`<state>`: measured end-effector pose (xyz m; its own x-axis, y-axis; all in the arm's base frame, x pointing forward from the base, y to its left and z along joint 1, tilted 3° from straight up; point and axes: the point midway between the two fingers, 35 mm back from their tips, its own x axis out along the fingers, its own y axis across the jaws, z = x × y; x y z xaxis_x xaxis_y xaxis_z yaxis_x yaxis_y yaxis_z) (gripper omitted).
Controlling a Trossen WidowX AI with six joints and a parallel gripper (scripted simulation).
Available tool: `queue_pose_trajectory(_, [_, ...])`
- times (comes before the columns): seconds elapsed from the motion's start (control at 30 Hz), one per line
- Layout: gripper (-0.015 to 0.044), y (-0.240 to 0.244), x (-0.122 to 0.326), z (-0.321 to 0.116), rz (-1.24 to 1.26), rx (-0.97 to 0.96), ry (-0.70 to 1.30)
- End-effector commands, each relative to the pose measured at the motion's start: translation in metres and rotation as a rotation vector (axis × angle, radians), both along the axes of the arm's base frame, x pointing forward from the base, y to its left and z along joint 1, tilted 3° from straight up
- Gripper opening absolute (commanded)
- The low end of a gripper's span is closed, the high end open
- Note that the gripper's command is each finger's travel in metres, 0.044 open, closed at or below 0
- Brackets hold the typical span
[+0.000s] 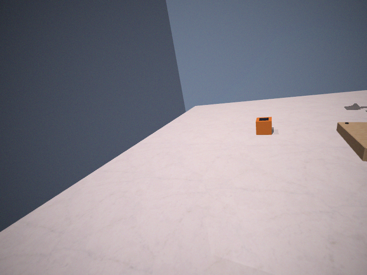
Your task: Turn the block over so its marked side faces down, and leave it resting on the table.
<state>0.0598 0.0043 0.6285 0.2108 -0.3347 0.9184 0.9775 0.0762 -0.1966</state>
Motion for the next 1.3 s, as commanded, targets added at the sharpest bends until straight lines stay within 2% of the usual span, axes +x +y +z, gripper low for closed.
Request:
queue_pose_trajectory(0.0, [0.0426, 0.002, 0.001, 0.001, 0.003, -0.008, 0.001])
queue_pose_trajectory(0.13, [0.044, 0.049, 0.029, 0.008, 0.075, -0.155, 0.048])
queue_pose_trajectory(0.33, [0.044, 0.121, 0.096, -0.001, 0.222, -0.365, 0.212])
queue_pose_trajectory(0.5, [0.044, 0.159, 0.162, -0.029, 0.349, -0.446, 0.408])
queue_pose_trajectory(0.73, [0.044, 0.186, 0.235, -0.079, 0.488, -0.471, 0.682])
queue_pose_trajectory(1.0, [0.044, 0.188, 0.327, -0.183, 0.654, -0.334, 1.158])
queue_pose_trajectory(1.27, [0.044, 0.142, 0.379, -0.301, 0.699, 0.015, 1.615])
